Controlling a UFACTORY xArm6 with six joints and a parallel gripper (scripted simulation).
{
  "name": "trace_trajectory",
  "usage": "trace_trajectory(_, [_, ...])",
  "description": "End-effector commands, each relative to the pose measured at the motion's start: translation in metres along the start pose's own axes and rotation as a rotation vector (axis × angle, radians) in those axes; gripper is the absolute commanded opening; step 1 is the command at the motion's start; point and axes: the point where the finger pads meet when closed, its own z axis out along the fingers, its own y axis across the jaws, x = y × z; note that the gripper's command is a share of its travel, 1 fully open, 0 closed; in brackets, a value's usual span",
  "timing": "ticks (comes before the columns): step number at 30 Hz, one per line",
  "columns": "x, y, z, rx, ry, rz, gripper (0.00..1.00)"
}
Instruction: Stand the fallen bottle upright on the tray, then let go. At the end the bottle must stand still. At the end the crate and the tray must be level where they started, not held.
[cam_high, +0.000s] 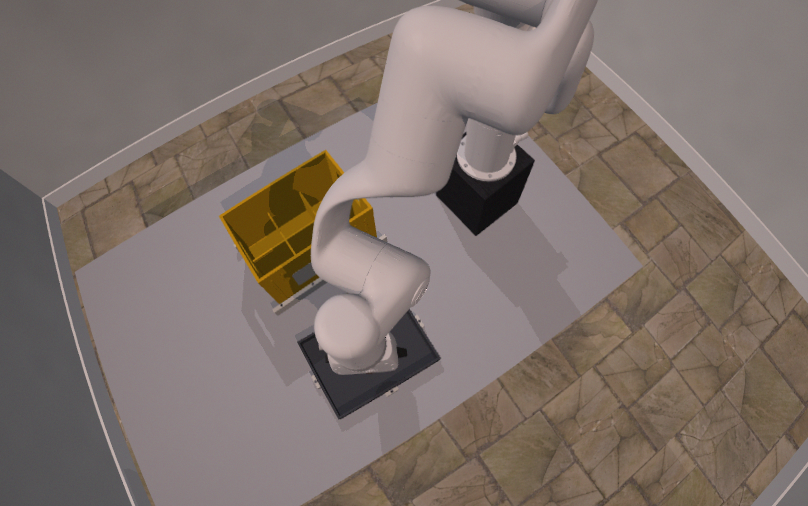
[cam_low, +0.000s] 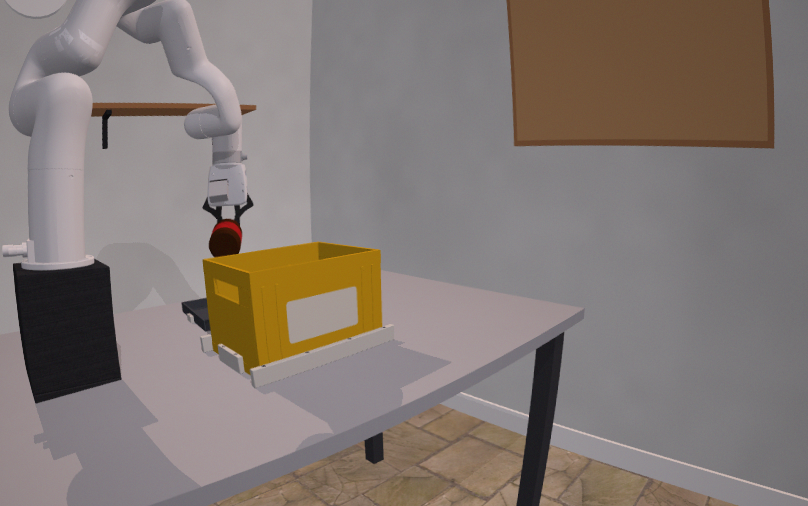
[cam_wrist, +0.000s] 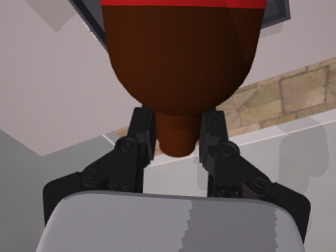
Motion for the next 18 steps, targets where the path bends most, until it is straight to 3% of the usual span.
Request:
trace_trajectory(1, [-0.0014, -0.0009, -0.0016, 0.003, -0.004, 0.045, 0.00])
trace_trajectory(18, [-0.0014, -0.0009, -0.0016, 0.002, -0.004, 0.233, 0.00])
